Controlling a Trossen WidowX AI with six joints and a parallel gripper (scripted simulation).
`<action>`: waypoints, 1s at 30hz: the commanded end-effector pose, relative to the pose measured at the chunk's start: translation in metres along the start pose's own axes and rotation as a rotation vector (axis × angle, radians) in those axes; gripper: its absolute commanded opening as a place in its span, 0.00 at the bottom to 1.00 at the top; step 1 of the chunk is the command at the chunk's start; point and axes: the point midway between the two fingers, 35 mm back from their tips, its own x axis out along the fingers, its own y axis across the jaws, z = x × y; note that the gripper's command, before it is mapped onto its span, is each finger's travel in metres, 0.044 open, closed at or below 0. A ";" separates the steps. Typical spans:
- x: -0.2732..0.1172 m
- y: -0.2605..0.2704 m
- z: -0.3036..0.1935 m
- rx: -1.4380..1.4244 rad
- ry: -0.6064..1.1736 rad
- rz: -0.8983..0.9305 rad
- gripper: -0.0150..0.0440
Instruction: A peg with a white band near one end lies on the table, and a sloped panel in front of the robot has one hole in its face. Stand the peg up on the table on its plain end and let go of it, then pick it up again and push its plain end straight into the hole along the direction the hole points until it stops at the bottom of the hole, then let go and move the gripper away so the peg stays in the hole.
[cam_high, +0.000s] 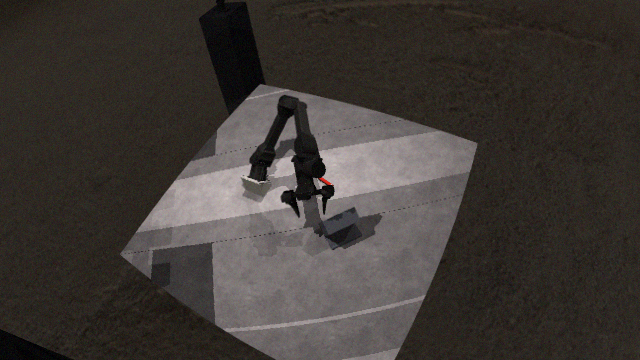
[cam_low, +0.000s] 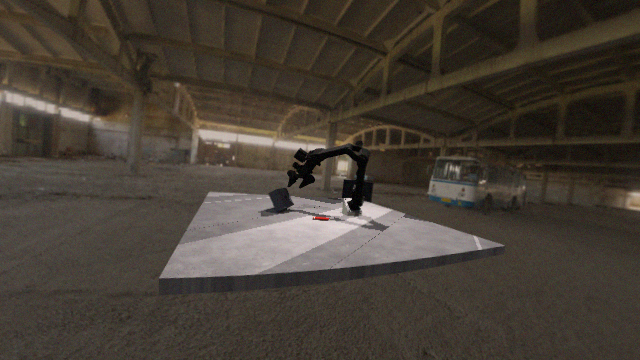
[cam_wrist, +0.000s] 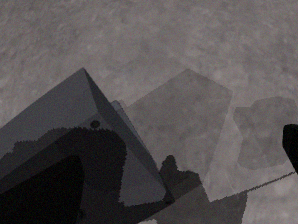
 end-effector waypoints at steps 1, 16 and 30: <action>-0.009 0.015 -0.025 -0.120 0.075 0.015 1.00; -0.041 0.047 -0.126 -0.520 0.383 0.072 1.00; -0.083 0.060 -0.206 -0.799 0.618 0.174 1.00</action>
